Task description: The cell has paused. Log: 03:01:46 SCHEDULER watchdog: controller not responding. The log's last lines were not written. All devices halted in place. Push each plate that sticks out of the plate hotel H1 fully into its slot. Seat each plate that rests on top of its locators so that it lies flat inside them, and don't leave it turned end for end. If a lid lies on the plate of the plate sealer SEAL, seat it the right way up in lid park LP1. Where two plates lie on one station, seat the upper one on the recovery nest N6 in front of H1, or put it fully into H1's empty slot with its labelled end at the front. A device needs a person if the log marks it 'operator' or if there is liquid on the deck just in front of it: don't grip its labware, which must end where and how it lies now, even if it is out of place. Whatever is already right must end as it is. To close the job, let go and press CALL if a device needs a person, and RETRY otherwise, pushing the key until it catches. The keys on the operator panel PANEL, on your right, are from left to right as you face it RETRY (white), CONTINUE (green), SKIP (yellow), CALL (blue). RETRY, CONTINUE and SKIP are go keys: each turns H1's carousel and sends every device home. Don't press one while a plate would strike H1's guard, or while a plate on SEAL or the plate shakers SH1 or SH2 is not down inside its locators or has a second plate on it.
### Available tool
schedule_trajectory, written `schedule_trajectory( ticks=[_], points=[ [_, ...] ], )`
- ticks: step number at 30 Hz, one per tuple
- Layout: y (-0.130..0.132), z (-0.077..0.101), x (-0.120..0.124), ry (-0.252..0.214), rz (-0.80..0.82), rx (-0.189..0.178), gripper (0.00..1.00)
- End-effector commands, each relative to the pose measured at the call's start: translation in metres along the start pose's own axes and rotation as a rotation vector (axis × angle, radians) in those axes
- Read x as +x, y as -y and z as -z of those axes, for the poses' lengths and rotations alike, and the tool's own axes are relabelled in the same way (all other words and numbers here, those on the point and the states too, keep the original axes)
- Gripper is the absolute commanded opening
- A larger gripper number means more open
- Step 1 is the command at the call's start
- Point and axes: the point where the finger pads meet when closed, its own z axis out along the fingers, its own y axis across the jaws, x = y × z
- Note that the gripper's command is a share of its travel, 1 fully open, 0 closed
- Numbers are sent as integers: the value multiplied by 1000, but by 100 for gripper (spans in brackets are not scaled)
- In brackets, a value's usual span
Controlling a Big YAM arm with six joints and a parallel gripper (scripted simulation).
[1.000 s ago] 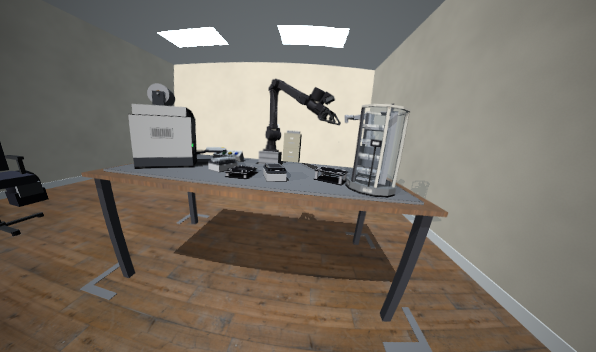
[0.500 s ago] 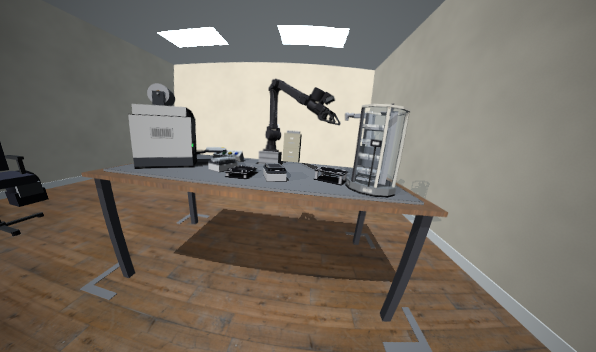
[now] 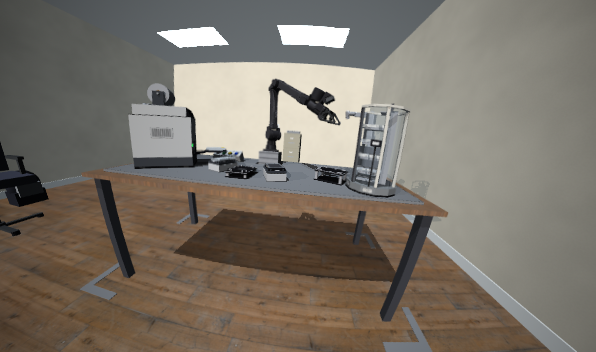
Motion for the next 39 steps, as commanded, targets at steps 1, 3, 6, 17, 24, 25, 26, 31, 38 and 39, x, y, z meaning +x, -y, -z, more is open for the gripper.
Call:
schedule_trajectory(
  ticks=[1,3,6,17,24,25,26,31,38,39],
  points=[
    [2,0,-16,37,11,5,100],
    [2,0,-16,37,11,5,100],
    [2,0,-16,37,11,5,100],
    [1,15,-52,68,13,8,100],
    [4,26,-65,69,14,13,100],
    [5,27,-67,69,14,14,100],
    [6,26,-67,63,12,14,100],
    [8,38,-81,70,16,19,100],
    [9,22,-49,6,-8,10,100],
    [9,22,-47,3,-9,9,100]
  ],
)
